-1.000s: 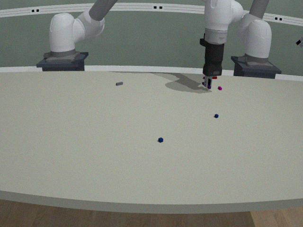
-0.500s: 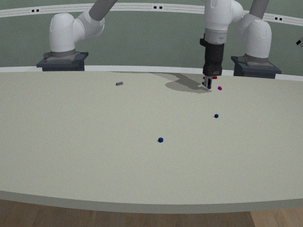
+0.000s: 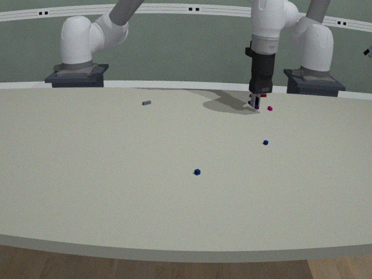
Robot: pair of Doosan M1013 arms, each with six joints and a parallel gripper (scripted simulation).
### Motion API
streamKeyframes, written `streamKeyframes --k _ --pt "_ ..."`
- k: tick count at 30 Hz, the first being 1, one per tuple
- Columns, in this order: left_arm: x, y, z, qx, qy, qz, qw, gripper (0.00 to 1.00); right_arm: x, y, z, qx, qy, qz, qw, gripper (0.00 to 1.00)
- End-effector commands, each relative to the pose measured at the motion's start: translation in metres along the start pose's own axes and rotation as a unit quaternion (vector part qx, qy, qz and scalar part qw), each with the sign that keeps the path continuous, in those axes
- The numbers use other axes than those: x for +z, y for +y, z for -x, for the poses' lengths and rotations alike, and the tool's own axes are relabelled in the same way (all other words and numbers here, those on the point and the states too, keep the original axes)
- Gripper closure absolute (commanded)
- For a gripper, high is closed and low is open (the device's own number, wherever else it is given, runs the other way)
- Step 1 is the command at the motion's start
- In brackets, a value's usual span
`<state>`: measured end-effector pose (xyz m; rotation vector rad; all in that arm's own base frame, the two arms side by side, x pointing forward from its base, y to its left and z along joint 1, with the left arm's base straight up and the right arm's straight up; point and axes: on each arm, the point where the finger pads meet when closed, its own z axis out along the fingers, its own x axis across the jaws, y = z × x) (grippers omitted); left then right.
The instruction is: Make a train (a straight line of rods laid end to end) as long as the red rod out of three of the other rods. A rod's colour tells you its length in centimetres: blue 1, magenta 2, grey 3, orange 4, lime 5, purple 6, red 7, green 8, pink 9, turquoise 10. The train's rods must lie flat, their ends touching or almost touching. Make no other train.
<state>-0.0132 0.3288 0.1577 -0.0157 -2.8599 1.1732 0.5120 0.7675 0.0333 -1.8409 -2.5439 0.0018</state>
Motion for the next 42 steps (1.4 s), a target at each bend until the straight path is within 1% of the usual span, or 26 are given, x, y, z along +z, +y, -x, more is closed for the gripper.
streamKeyframes --k 1,31,39,42 --pt "0.0022 -0.0037 0.0001 0.0 -0.003 -0.003 1.0 0.0 -0.0002 0.0033 0.0029 -0.003 0.0 0.003 1.0 0.76" --pt "0.0022 -0.0037 0.0001 0.0 -0.003 -0.003 1.0 0.0 -0.0002 0.0037 0.0031 -0.003 0.0 0.003 1.0 0.76" --pt "0.0022 -0.0037 0.0001 0.0 -0.003 -0.003 1.0 0.0 0.0072 0.0029 0.0037 -0.003 -0.001 0.002 1.0 0.76" --pt "0.0022 -0.0037 0.0001 0.0 -0.003 -0.003 1.0 0.0 0.0063 0.0037 0.0031 -0.003 0.0 0.003 1.0 0.76"
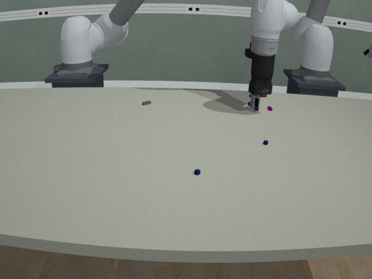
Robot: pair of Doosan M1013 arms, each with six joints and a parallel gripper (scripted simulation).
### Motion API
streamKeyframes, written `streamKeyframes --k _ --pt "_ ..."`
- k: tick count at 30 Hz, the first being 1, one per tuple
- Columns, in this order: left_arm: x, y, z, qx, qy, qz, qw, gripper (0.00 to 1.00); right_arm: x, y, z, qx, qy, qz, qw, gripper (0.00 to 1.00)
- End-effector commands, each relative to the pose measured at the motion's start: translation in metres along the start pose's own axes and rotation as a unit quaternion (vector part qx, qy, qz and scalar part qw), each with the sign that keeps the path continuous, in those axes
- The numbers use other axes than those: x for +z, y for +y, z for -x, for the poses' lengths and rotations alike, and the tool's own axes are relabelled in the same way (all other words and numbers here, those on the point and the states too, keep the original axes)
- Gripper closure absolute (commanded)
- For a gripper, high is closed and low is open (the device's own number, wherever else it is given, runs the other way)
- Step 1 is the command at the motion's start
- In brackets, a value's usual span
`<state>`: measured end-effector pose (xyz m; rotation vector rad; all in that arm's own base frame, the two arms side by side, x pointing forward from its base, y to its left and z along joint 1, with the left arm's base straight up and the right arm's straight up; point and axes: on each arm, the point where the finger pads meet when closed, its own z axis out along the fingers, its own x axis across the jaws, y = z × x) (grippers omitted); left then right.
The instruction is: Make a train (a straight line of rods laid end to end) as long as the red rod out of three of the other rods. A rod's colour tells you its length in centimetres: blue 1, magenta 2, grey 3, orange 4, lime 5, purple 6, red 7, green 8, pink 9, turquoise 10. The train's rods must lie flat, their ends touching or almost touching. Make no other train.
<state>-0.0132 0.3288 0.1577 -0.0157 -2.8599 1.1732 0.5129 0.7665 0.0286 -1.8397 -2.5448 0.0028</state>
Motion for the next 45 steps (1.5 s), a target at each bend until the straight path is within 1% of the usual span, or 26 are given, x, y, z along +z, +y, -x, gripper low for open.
streamKeyframes --k 1,7,45 --pt "0.0022 -0.0037 0.0001 0.0 -0.003 -0.003 1.0 0.0 0.003 0.003 0.0021 -0.002 0.0 0.003 1.0 0.76" --pt "0.0022 -0.0037 0.0001 0.0 -0.003 -0.003 1.0 0.0 0.0086 0.0027 0.0023 -0.002 0.0 0.003 1.0 0.76" --pt "0.0022 -0.0037 0.0001 0.0 -0.003 -0.003 1.0 0.0 0.0083 0.0028 0.0022 -0.002 0.0 0.003 1.0 0.76"
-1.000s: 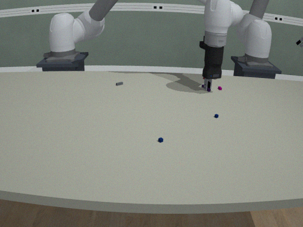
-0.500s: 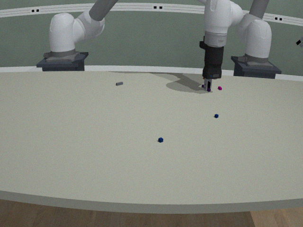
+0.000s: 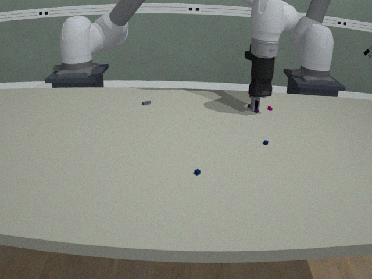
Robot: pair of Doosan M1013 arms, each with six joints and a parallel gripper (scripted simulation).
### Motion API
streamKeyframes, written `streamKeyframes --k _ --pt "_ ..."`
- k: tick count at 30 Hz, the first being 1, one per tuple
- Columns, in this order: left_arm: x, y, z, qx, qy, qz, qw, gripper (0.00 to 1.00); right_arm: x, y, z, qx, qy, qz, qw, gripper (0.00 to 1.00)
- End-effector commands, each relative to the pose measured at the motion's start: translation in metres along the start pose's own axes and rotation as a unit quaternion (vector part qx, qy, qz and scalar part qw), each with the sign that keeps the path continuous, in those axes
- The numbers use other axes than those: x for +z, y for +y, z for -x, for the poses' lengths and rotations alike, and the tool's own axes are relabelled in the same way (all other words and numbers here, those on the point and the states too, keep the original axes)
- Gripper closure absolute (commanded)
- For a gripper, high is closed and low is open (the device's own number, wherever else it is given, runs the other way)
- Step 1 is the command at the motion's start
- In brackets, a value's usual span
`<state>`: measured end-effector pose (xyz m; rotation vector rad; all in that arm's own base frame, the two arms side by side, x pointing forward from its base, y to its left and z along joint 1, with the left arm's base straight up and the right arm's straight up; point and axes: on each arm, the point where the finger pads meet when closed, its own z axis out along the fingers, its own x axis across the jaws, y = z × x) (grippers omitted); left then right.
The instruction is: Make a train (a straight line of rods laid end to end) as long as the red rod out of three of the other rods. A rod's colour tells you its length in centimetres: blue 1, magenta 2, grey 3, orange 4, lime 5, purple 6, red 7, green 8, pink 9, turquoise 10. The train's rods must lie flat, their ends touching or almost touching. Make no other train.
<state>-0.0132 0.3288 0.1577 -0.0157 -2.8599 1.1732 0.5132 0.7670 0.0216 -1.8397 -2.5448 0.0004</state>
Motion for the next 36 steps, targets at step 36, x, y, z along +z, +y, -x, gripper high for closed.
streamKeyframes --k 36 --pt "0.002 -0.004 0.0 0.0 -0.003 -0.003 1.0 0.0 -0.019 0.003 0.002 -0.002 0.0 0.003 1.0 0.46"
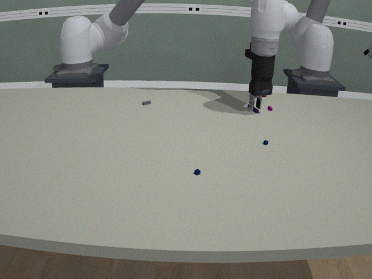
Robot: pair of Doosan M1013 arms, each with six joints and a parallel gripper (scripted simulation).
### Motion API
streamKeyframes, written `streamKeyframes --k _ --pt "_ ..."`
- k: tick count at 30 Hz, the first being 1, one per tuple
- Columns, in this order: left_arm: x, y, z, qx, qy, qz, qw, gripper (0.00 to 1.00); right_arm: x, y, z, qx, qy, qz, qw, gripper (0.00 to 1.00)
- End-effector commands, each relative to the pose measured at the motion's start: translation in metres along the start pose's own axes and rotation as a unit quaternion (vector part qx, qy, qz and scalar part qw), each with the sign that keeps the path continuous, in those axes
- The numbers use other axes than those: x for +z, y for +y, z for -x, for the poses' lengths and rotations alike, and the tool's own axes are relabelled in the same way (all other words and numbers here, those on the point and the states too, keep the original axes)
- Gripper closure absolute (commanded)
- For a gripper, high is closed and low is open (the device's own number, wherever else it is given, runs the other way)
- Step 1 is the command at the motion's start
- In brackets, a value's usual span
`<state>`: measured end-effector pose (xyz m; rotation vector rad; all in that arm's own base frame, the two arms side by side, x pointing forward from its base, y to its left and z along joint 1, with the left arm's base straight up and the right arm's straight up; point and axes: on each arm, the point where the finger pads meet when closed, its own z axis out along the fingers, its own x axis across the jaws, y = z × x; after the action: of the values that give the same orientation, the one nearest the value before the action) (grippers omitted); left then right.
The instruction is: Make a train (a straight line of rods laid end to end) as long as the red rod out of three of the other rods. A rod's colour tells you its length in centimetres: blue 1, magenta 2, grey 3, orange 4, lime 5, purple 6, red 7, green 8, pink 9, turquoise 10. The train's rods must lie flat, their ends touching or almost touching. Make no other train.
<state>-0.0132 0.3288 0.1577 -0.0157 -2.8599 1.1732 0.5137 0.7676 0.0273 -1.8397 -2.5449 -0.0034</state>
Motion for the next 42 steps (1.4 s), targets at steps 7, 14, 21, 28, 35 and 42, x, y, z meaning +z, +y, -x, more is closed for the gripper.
streamKeyframes --k 7,14,21,28,35,42 --pt "0.002 -0.004 0.0 0.0 -0.003 -0.003 1.0 0.0 -0.038 0.003 0.002 -0.002 -0.001 0.002 1.0 0.46" --pt "0.002 -0.004 0.0 0.0 -0.003 -0.003 1.0 0.0 -0.075 0.002 0.002 -0.002 -0.001 0.002 1.0 0.46" --pt "0.002 -0.004 0.0 0.0 -0.003 -0.003 1.0 0.0 -0.085 0.002 0.003 -0.002 -0.002 0.001 1.0 0.46" --pt "0.002 -0.004 0.0 0.0 -0.003 -0.003 1.0 0.0 -0.085 0.001 0.003 -0.002 -0.002 0.0 1.0 0.0" --pt "0.002 -0.004 0.0 0.0 -0.003 -0.003 1.0 0.0 -0.085 0.001 0.003 -0.002 -0.002 0.0 1.0 0.0" --pt "0.002 -0.004 0.0 0.0 -0.003 -0.003 1.0 0.0 -0.085 0.001 0.003 -0.002 -0.002 0.0 1.0 0.0"
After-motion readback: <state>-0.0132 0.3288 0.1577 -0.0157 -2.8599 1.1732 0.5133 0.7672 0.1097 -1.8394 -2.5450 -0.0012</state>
